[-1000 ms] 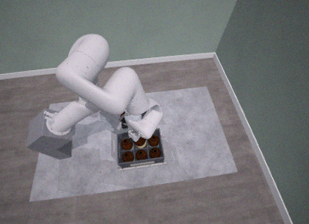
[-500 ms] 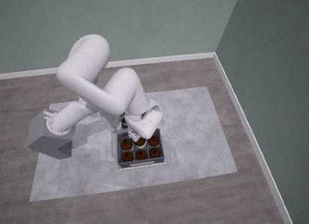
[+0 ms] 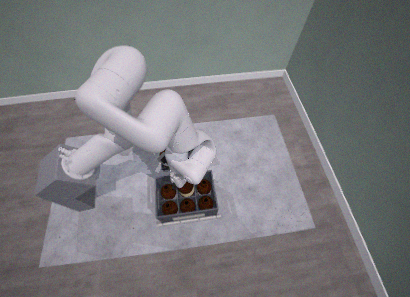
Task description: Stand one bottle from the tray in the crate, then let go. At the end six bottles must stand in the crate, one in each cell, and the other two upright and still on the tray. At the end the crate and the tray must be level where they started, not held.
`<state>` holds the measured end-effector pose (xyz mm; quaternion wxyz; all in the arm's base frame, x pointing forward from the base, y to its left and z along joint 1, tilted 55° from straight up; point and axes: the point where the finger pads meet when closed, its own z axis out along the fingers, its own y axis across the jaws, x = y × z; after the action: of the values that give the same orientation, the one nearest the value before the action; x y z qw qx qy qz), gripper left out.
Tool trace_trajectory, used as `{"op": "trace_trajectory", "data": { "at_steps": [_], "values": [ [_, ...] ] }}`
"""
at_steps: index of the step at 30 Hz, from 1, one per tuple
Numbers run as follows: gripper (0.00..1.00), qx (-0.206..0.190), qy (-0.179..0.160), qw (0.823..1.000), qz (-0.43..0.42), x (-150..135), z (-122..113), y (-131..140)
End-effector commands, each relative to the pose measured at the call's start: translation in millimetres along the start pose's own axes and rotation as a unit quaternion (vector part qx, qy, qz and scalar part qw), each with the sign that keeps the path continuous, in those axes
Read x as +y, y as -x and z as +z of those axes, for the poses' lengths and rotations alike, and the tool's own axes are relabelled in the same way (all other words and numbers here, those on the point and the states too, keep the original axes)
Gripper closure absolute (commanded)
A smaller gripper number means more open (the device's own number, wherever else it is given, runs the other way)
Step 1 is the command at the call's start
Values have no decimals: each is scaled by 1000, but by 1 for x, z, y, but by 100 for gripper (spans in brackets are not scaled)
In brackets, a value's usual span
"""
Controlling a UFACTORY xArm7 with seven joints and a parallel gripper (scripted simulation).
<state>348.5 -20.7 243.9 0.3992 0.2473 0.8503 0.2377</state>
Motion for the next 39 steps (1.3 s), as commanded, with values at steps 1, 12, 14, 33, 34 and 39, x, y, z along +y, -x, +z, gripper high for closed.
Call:
{"op": "trace_trajectory", "data": {
  "at_steps": [1, 12, 14, 33, 34, 39],
  "values": [
    [100, -1, 0, 1000, 0, 0, 1, 1],
    [100, -1, 0, 1000, 0, 0, 7, 1],
    [100, -1, 0, 1000, 0, 0, 9, 1],
    [100, -1, 0, 1000, 0, 0, 29, 1],
    [100, -1, 0, 1000, 0, 0, 30, 1],
    [100, -1, 0, 1000, 0, 0, 33, 1]
  ]
}}
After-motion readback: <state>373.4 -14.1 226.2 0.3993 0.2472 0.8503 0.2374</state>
